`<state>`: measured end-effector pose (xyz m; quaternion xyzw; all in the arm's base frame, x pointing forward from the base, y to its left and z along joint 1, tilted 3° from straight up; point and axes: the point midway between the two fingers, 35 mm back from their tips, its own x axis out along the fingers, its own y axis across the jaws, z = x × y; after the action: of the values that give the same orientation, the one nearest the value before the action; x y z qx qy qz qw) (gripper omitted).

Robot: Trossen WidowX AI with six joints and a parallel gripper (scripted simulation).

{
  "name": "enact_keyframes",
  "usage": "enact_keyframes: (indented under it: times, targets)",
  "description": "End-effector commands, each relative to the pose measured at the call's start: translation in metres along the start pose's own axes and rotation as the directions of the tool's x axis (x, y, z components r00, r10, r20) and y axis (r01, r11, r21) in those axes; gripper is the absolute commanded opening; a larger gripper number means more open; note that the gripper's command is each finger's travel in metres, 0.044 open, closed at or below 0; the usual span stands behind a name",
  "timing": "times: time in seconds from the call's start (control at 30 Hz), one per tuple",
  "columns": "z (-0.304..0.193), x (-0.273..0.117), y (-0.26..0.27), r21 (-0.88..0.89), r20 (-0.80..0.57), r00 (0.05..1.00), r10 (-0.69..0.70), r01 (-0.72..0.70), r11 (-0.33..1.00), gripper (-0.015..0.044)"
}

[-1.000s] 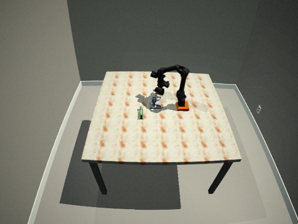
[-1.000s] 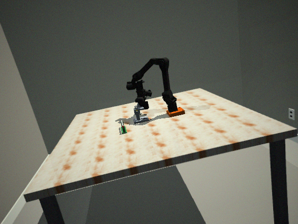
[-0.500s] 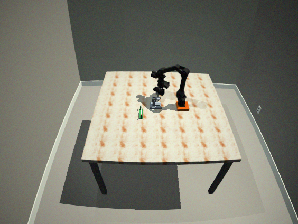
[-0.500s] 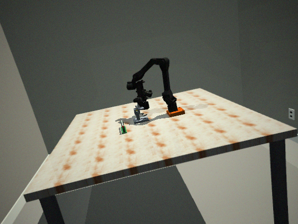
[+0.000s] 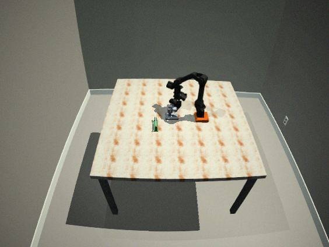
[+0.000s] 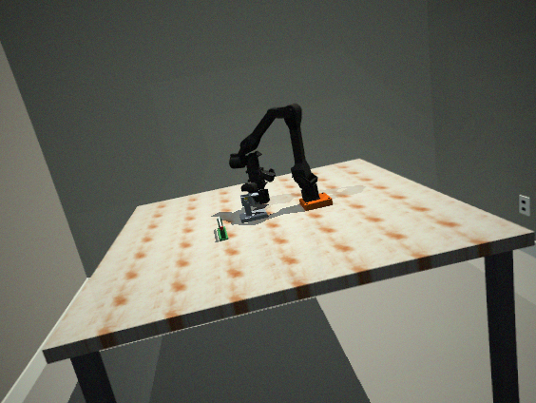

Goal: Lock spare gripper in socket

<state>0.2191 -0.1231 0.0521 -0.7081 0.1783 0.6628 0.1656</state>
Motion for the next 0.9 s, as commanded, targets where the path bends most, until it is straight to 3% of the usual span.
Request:
enact_keyframes:
  times: [0.0,0.23,0.77,0.87]
  targets:
    - [0.0006,0.0062,0.0,0.003,0.001,1.0,0.001,-0.001,1.0,0.0]
    - [0.001,0.0145,0.0,0.003,0.001,1.0,0.001,-0.001,1.0,0.0]
    - [0.0012,0.0114,0.0,0.0,0.005,1.0,0.0,0.0,1.0,0.042]
    - [0.0013,0.0105,0.0,0.0,0.005,1.0,0.0,0.0,1.0,0.044]
